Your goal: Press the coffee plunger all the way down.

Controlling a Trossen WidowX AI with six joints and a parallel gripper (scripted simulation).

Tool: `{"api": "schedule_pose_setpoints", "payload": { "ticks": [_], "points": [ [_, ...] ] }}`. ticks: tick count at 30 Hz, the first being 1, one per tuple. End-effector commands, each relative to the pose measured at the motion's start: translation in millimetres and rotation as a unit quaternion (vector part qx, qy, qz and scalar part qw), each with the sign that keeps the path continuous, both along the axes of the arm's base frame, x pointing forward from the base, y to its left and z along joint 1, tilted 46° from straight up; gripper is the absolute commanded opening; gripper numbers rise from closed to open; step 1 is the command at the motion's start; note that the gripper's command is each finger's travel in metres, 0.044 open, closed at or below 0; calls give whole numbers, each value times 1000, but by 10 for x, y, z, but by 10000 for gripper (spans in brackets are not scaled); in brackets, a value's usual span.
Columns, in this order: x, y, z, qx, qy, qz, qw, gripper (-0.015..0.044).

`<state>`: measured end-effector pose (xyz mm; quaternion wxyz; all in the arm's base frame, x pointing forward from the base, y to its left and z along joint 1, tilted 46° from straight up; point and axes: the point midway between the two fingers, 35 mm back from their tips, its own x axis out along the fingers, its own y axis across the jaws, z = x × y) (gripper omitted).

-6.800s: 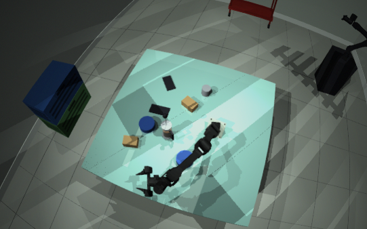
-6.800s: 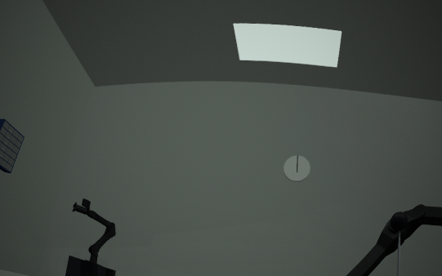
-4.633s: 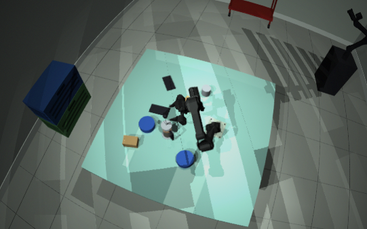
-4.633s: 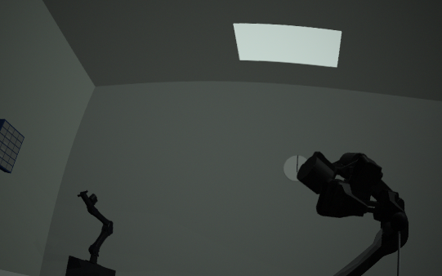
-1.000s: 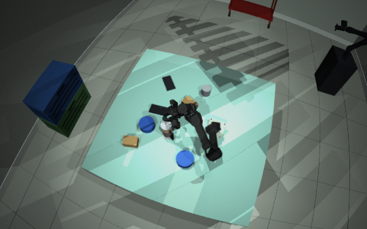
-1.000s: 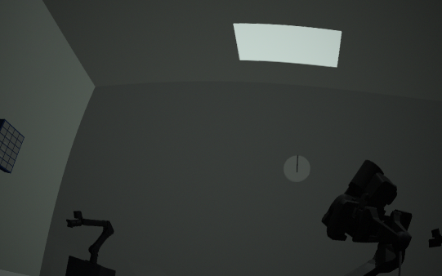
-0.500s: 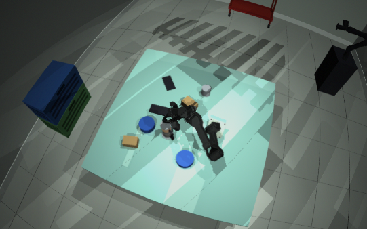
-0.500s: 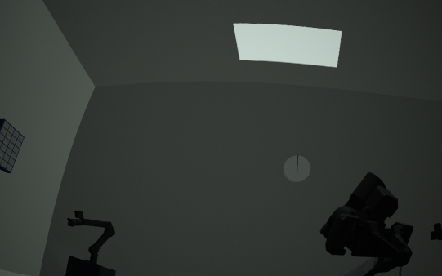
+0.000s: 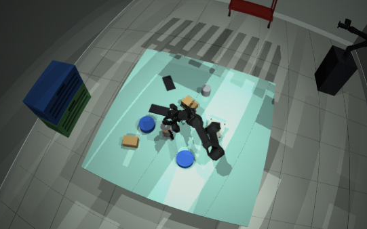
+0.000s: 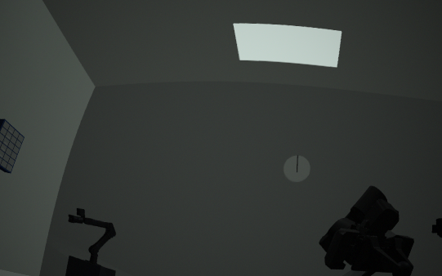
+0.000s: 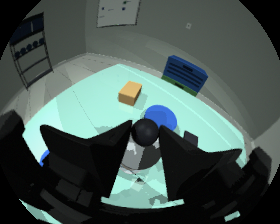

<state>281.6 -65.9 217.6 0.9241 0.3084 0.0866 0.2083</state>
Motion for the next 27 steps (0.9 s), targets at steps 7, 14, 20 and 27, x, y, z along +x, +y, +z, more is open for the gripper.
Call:
{"api": "schedule_pose_setpoints", "payload": {
  "ticks": [7, 14, 20, 27],
  "points": [
    [27, 74, -67, 7, 7, 4, 1000, 123],
    [31, 73, -67, 7, 7, 4, 1000, 123],
    [32, 73, -68, 7, 7, 4, 1000, 123],
    [23, 38, -30, 1, 0, -1, 1000, 123]
  ]
}}
